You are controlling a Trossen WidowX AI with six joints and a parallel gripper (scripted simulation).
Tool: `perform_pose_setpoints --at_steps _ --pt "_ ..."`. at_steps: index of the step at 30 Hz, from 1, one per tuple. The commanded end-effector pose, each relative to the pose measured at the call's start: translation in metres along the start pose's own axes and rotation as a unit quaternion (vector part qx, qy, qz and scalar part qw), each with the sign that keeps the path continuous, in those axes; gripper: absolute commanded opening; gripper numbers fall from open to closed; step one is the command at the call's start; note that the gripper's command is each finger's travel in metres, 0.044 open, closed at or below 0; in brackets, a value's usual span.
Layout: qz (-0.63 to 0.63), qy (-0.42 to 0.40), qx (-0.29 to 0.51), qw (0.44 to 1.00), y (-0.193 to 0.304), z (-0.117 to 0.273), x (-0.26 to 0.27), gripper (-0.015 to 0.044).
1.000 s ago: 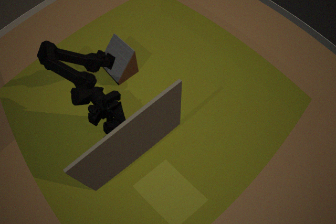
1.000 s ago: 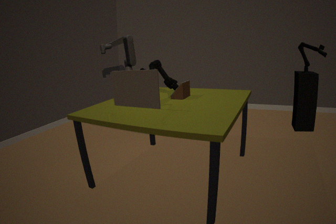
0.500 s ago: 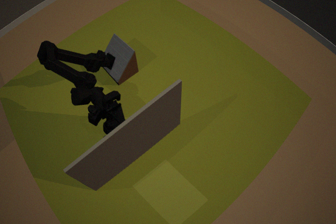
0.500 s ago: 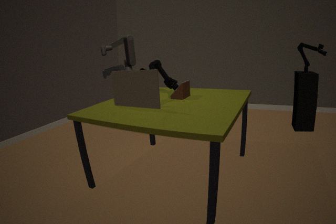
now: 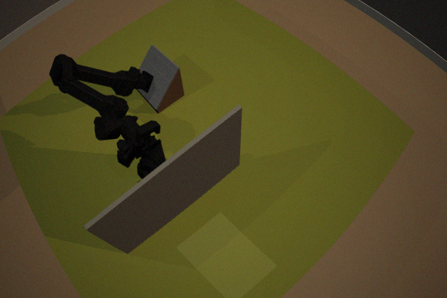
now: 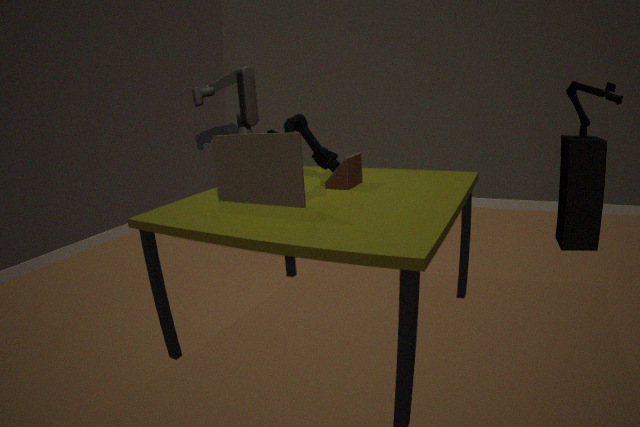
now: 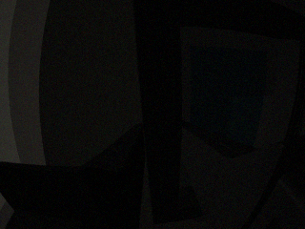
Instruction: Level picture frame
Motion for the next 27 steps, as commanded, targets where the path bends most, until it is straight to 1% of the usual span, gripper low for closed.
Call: perform_pose_setpoints --at_steps 1,27 --pt "-0.002 0.002 -0.001 1.000 -0.0004 -0.0002 -0.0003 0.0000" --pt "-0.002 0.002 -0.001 1.000 0.0008 -0.0001 0.0073 0.0000"
Point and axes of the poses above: the point midway between the two fingers, 35 mm back from their tips, its own z axis back along the fingers, its own x axis across the jaws, y = z × x, the point moved 10 cm from there along z, back along the fingers, and after that the axes turned 4 degrees about -z, right-handed, at the moved point
